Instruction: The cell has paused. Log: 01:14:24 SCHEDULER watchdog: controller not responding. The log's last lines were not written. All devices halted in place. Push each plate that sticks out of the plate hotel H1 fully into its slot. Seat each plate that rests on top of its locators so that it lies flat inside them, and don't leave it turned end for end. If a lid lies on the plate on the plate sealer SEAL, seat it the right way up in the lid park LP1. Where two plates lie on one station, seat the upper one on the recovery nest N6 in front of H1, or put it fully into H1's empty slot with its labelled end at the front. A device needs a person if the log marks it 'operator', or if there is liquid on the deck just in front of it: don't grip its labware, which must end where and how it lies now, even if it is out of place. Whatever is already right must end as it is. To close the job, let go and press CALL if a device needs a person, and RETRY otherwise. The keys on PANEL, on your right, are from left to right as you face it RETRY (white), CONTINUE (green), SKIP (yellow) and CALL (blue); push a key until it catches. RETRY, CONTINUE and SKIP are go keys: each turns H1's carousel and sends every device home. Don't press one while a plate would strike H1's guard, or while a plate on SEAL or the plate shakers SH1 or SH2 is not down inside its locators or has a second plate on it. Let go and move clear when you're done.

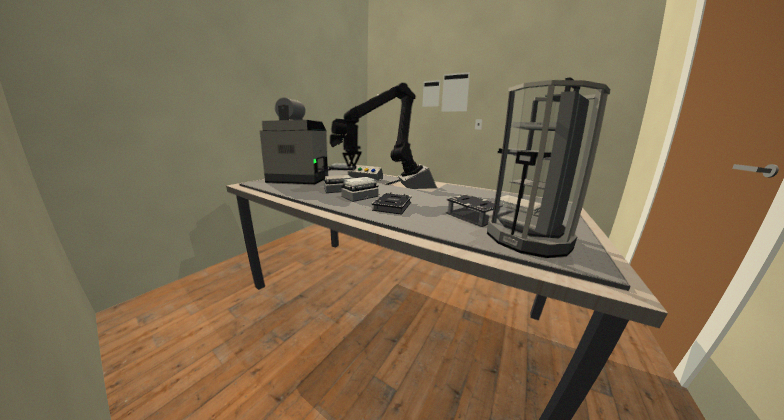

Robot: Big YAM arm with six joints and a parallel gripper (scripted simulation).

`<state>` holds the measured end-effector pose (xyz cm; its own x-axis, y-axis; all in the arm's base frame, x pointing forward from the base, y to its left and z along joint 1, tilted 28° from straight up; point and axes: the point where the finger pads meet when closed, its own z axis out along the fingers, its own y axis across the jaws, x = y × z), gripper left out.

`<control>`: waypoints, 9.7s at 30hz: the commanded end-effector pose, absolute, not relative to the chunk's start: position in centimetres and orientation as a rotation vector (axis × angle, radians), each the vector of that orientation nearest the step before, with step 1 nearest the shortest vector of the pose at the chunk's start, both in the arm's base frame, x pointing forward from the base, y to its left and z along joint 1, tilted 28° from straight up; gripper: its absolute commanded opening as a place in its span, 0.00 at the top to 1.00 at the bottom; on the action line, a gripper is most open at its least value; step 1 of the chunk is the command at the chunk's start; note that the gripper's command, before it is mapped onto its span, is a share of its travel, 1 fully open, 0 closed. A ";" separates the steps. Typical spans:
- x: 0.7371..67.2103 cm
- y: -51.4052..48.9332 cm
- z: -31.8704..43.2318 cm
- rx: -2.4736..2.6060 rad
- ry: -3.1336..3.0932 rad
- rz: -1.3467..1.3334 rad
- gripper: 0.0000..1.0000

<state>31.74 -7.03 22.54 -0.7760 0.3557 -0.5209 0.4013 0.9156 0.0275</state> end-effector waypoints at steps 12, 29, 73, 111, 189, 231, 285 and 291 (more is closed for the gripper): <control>32.4 -0.9 22.4 0.398 2.648 -0.136 0.00; 29.0 5.8 23.6 0.180 2.733 -0.232 0.00; 22.3 10.4 27.9 -0.016 2.704 -0.378 0.00; 25.4 0.9 32.6 0.379 2.610 -0.292 0.00; 21.0 -21.9 37.9 0.982 2.419 -0.225 0.00; 20.7 -22.5 37.9 -0.035 2.688 -0.485 0.00; 20.7 -22.5 37.9 -0.835 2.649 -0.649 0.00; 20.7 -22.5 37.9 -0.835 2.649 -0.649 0.00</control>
<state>20.09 -21.39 35.20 -0.7947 -0.5928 -0.1308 -0.4860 0.7504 -0.4480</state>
